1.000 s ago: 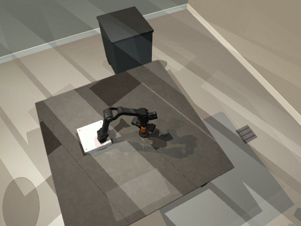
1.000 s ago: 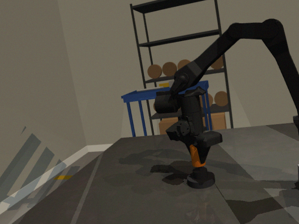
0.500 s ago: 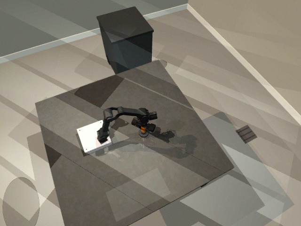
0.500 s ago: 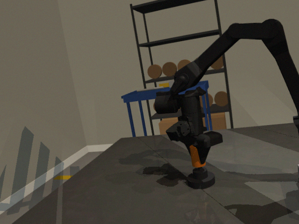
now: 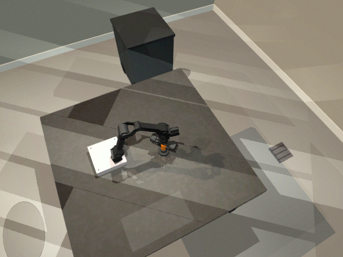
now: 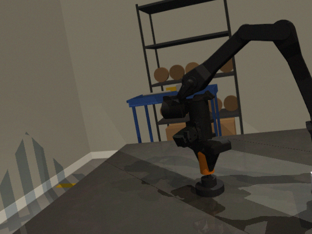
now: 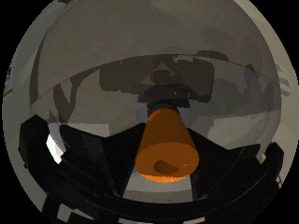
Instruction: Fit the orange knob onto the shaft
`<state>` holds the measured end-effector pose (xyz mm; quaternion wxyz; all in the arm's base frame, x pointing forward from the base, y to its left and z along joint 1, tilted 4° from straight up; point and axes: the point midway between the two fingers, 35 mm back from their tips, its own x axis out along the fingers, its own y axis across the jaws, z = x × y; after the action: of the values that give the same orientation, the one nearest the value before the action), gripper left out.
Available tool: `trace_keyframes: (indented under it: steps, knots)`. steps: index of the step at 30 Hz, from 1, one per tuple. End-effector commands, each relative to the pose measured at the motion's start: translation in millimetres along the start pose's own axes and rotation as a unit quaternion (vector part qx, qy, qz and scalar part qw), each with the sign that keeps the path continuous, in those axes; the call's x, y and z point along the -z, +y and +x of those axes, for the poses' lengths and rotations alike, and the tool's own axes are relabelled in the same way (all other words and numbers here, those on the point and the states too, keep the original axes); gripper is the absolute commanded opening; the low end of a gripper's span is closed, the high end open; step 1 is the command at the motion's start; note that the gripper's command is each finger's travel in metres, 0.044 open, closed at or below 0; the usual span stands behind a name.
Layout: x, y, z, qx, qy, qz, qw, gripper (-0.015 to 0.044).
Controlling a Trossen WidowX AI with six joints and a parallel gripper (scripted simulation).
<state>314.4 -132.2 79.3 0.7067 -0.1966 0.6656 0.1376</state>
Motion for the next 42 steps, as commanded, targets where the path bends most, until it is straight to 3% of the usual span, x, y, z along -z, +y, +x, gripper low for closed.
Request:
trace_keyframes:
  steps: [1, 42]
  knots:
    - [-0.3, 0.4, 0.7, -0.002, -0.001, 0.008, 1.000, 0.0000]
    - [-0.1, 0.6, -3.1, -0.002, -0.001, -0.046, 0.999, 0.0000]
